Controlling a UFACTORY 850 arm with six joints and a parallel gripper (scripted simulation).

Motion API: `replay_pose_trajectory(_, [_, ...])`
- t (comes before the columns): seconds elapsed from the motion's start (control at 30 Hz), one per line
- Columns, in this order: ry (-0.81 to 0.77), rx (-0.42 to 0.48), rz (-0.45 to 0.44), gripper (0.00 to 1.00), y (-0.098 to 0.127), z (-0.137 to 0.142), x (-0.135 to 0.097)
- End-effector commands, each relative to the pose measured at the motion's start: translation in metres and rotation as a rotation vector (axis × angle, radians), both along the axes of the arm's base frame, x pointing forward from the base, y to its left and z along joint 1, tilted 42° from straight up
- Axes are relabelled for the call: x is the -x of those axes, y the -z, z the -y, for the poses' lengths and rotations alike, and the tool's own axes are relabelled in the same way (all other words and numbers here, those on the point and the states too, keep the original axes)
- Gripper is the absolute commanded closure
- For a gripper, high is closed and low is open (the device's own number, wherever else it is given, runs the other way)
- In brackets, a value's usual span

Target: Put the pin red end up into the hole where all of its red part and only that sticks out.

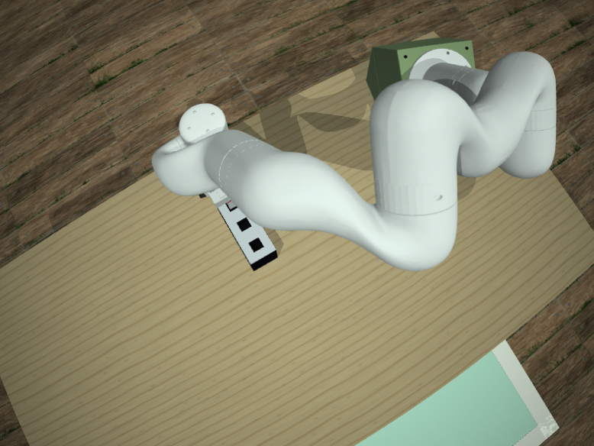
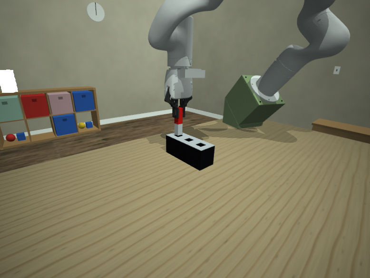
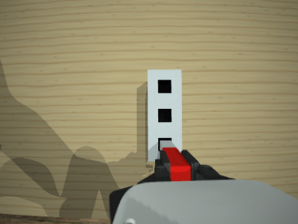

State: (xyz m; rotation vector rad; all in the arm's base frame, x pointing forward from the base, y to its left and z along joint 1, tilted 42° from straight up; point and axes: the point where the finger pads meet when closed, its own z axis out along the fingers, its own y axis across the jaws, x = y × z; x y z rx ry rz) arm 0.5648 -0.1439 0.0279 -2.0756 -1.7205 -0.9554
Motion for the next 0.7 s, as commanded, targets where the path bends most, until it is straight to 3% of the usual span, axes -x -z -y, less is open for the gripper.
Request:
replay_pose_trajectory(0.0, [0.001, 0.001, 0.001, 1.0, -0.0006, 0.0008, -0.0005])
replay_pose_trajectory(0.67, [0.001, 0.001, 0.001, 1.0, 0.0018, -0.0024, -0.0016])
